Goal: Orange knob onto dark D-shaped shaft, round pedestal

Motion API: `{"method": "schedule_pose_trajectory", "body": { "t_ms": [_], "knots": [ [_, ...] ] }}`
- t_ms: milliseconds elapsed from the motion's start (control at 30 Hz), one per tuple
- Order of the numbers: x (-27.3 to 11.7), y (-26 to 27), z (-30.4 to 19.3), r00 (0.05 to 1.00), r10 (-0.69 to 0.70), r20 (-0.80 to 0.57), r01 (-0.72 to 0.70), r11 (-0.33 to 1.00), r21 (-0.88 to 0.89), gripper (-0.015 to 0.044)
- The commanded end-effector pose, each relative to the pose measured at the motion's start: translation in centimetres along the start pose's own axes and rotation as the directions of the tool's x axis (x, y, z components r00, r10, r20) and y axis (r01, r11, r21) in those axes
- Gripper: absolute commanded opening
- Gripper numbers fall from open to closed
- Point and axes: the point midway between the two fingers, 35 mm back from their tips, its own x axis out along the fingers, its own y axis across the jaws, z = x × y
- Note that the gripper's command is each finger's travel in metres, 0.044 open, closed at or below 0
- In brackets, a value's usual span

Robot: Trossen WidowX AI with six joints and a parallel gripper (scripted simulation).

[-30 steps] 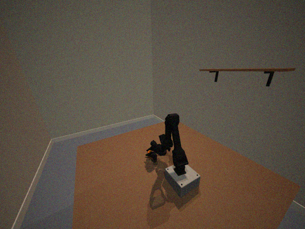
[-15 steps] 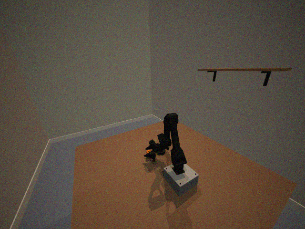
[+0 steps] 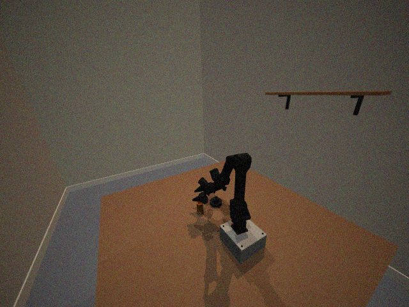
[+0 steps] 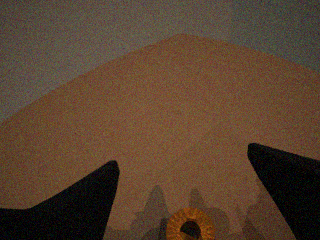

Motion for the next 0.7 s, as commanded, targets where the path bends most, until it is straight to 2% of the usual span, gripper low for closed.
{"method": "schedule_pose_trajectory", "body": {
  "t_ms": [0, 100, 200, 400, 467, 667],
  "knots": [
    [1.1, -0.6, 0.3, 0.991, 0.001, -0.130, 0.000, 1.000, 0.007, 0.0440],
    [2.0, -0.8, 0.2, 0.943, 0.010, -0.331, 0.000, 1.000, 0.030, 0.0440],
    [1.9, -0.8, 0.2, 0.853, 0.017, -0.522, 0.013, 0.998, 0.053, 0.0440],
    [-0.9, 0.1, 1.7, 0.559, -0.005, -0.829, 0.016, 1.000, 0.004, 0.0440],
    [-1.9, 0.3, 2.3, 0.483, -0.022, -0.875, 0.008, 1.000, -0.021, 0.0440],
    [-2.0, 0.3, 2.4, 0.473, -0.024, -0.881, 0.007, 1.000, -0.024, 0.0440]
  ]
}}
